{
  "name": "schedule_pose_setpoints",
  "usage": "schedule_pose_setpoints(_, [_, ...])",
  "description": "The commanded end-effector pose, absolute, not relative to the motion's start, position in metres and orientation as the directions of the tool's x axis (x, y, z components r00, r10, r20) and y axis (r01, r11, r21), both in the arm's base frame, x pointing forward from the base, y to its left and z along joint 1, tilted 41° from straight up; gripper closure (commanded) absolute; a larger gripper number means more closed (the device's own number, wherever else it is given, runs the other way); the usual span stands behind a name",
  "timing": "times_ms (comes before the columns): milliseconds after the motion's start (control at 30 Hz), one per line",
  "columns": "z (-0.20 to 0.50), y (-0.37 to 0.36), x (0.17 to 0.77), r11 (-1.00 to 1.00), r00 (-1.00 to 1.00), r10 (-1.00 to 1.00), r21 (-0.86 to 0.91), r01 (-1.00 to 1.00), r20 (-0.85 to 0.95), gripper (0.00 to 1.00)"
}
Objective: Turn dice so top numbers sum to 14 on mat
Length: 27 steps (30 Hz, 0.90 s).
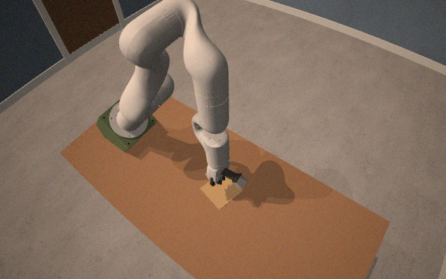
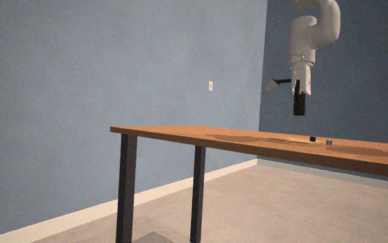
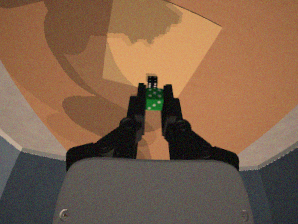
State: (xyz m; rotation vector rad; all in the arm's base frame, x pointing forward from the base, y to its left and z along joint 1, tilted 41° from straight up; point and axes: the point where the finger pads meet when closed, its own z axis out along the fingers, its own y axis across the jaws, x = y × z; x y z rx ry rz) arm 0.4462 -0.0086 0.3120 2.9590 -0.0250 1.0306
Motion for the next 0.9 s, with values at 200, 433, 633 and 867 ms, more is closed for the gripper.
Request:
schedule_pose_setpoints(200, [0.3,-0.009,0.457,-0.999,0.76,-0.012,0.016,-0.029,0.649,0.89])
schedule_pose_setpoints(433, [0.274,-0.01,0.478,-0.999,0.76,-0.012,0.016,-0.029,0.649,0.89])
schedule_pose_setpoints(633, [0.261,-0.01,0.489,-0.999,0.76,-0.012,0.016,-0.029,0.649,0.89])
schedule_pose_setpoints(867, [0.251,-0.01,0.498,-0.999,0.76,-0.012,0.016,-0.029,0.649,0.89])
